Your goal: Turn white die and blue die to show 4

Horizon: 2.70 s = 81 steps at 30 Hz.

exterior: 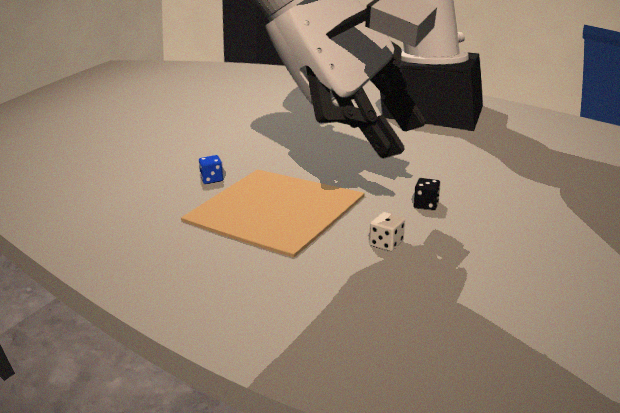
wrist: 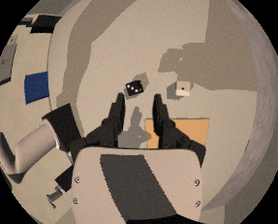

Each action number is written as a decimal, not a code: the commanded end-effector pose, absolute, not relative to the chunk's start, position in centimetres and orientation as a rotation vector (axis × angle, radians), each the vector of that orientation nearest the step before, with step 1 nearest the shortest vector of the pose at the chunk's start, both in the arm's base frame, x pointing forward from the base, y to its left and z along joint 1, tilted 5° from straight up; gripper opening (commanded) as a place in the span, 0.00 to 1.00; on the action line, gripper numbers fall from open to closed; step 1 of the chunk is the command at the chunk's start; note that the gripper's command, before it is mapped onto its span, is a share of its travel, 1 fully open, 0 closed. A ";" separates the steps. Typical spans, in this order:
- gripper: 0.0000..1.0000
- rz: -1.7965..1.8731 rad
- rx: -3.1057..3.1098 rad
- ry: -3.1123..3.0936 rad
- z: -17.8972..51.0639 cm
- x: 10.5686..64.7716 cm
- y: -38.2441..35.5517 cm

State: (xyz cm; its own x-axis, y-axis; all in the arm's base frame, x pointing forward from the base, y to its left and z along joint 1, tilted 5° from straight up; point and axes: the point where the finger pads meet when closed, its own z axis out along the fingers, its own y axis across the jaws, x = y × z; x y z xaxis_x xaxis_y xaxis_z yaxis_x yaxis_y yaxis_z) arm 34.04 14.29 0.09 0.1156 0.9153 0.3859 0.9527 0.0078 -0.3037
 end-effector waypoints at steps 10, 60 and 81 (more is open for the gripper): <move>0.42 0.149 -2.195 -2.016 1.8 36.7 15.6; 0.42 0.062 -2.171 -2.364 0.8 39.1 17.8; 0.42 0.062 -2.171 -2.364 0.8 39.1 17.8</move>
State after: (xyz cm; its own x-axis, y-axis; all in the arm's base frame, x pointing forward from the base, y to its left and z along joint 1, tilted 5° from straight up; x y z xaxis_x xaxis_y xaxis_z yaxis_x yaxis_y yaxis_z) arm 39.01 17.68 0.64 -0.0840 0.9934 -0.0782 0.9963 0.0853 0.0140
